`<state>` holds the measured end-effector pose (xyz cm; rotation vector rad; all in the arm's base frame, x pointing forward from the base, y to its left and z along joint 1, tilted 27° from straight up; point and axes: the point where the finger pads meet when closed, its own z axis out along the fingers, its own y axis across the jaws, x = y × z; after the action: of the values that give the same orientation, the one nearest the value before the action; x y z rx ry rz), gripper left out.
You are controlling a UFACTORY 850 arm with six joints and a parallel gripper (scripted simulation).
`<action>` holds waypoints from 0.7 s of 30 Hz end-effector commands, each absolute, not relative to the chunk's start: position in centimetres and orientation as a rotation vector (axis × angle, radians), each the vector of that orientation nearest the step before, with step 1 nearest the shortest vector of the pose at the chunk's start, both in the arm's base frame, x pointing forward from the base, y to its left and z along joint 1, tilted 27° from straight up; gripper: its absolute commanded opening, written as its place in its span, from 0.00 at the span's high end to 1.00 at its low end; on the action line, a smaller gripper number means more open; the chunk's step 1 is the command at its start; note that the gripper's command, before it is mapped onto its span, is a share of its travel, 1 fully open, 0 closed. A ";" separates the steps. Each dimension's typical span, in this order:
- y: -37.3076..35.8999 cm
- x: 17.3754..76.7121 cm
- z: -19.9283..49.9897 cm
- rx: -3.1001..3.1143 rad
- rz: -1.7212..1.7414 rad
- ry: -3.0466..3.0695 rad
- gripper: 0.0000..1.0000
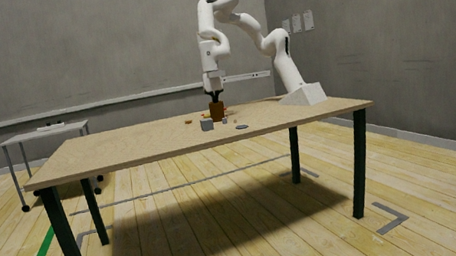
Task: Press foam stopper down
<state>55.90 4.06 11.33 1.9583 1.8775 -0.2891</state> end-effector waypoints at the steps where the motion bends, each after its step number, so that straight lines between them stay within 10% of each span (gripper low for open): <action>1: 4.2 55.9 11.5 1.958 -0.287 1.877 1.00; 21: 4.6 55.8 12.4 1.958 -0.287 1.877 1.00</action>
<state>55.72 4.48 12.24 1.9585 1.8776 -0.2908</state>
